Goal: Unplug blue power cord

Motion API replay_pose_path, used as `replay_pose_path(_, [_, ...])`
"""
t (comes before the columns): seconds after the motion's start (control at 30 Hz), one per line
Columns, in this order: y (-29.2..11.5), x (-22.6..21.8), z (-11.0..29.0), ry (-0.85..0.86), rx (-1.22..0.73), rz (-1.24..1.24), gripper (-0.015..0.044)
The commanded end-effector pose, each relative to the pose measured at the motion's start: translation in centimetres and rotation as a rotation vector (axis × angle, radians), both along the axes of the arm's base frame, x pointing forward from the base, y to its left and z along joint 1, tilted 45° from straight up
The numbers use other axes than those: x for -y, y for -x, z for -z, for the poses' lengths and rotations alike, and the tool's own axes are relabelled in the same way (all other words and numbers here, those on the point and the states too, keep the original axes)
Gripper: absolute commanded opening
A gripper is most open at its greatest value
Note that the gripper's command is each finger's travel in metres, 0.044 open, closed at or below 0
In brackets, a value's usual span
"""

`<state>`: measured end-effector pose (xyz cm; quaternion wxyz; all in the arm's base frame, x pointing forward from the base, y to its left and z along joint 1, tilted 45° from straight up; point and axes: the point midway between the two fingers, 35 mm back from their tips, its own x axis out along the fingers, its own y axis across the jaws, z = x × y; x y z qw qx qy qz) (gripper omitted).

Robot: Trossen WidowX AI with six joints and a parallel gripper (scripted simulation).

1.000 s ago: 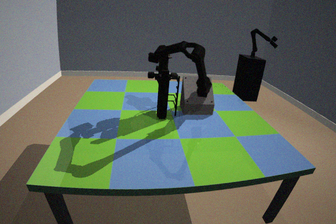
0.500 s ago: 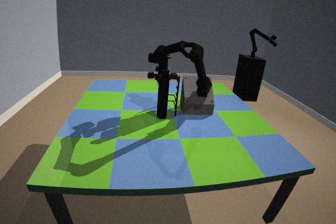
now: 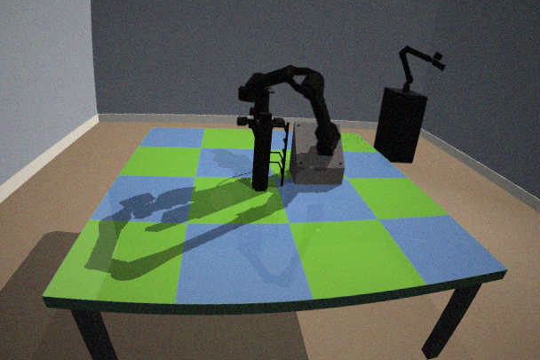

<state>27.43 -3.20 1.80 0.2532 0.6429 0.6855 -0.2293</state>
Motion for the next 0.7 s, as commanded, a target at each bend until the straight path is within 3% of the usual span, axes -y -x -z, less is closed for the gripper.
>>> replay_pose_path(0.0, [-0.2,3.7,2.1,0.099,0.013,0.014,0.0])
replay_pose_path(0.2, [-0.2,4.5,2.7,0.099,0.013,0.015,0.0])
replay_pose_path(0.67, [-0.2,3.6,2.5,0.095,0.013,0.016,0.0368])
